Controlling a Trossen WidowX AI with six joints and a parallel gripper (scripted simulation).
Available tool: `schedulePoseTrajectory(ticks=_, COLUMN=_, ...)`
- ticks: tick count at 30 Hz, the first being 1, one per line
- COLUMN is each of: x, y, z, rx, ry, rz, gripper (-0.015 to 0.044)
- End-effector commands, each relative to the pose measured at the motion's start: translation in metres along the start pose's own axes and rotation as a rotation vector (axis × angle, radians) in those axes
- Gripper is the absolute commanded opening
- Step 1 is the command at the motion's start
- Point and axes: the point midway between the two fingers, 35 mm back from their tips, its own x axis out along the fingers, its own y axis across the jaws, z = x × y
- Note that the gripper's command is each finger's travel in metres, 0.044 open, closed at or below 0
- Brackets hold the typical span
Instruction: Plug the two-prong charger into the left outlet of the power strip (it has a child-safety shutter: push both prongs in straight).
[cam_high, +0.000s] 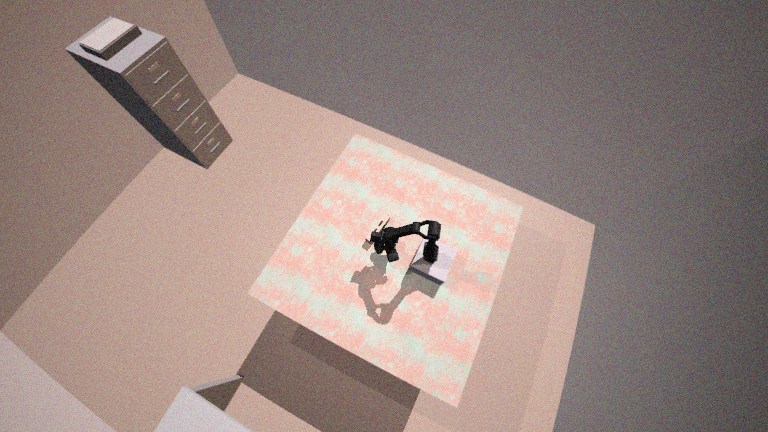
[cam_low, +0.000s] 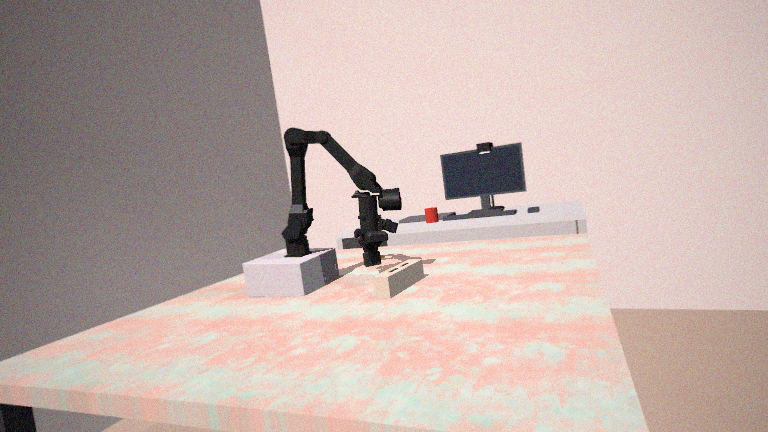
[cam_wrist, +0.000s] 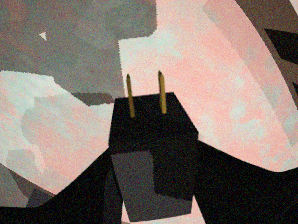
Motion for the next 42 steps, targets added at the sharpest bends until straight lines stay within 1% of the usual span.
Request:
schedulePoseTrajectory(ticks=1, x=0.005, y=-0.004, z=-0.002, rx=0.082, ry=0.000, rz=0.009, gripper=0.0000)
schedulePoseTrajectory(ticks=35, x=0.037, y=-0.037, z=-0.018, rx=0.773, ry=0.005, rz=0.051, gripper=0.0000)
schedulePoseTrajectory(ticks=42, x=0.037, y=-0.041, z=-0.015, rx=0.780, ry=0.005, rz=0.051, gripper=0.0000)
